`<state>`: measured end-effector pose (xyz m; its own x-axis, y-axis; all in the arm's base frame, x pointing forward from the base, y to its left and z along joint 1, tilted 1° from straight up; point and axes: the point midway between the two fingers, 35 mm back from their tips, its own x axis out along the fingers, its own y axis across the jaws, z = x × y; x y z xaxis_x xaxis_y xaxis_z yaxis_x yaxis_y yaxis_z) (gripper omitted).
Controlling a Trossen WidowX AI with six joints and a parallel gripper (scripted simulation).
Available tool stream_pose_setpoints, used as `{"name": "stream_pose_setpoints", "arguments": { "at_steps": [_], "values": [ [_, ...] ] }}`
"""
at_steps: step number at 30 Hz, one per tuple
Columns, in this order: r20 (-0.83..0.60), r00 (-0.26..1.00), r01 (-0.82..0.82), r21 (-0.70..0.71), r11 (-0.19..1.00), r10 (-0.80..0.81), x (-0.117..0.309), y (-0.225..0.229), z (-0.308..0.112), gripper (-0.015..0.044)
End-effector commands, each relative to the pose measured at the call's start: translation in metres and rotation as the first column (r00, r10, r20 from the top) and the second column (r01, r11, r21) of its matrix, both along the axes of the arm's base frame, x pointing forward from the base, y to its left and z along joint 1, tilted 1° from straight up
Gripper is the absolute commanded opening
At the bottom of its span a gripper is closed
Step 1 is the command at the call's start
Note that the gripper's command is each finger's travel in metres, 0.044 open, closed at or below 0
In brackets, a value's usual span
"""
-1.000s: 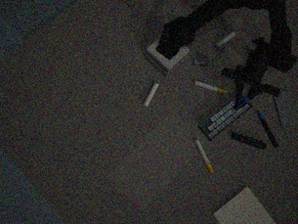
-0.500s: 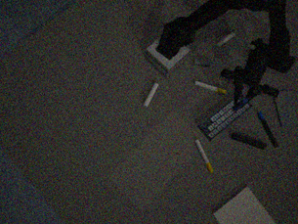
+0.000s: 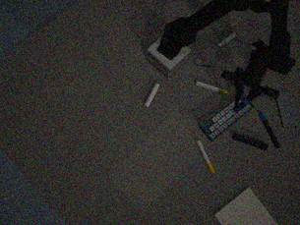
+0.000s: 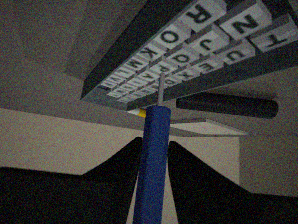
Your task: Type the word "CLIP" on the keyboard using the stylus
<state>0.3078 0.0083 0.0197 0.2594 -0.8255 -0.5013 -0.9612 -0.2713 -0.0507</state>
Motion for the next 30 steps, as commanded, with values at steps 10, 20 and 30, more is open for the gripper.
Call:
{"name": "stream_pose_setpoints", "arguments": {
  "at_steps": [10,20,30],
  "values": [
    [-0.004,1.000,-0.003,-0.006,1.000,0.003,0.000,0.000,-0.006,0.0081],
    [-0.004,1.000,-0.003,-0.006,1.000,0.003,0.000,0.000,-0.007,0.0081],
    [-0.004,1.000,-0.003,-0.006,1.000,0.003,-0.001,0.000,0.022,0.0081]
  ]
}}
